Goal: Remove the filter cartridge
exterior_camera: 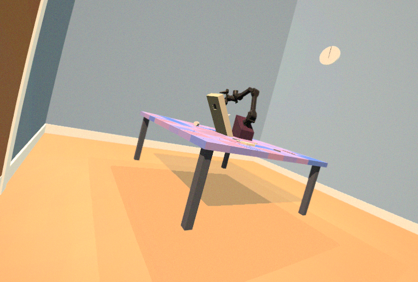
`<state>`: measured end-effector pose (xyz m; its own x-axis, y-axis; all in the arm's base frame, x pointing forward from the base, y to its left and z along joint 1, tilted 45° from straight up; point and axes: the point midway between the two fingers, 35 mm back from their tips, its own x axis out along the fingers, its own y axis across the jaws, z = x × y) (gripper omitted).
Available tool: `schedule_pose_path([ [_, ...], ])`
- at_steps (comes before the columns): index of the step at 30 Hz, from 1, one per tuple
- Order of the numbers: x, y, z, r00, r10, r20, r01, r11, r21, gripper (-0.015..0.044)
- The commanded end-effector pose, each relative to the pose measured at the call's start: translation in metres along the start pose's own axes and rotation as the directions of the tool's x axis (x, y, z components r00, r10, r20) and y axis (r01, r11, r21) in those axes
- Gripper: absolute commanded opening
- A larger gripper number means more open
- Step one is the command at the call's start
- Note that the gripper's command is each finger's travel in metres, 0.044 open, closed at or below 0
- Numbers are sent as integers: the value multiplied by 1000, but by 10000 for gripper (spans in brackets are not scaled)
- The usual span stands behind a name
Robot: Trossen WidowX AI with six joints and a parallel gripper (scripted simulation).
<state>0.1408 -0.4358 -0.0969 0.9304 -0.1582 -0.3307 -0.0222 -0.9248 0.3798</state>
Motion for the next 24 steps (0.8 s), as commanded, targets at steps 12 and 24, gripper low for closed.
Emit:
schedule_pose_path([
  [12, 55, -41, -150, 973, -224, -48, 90, 569, -817, 94],
  [24, 66, -117, -251, 918, -394, -29, -85, -126, -988, 94],
])
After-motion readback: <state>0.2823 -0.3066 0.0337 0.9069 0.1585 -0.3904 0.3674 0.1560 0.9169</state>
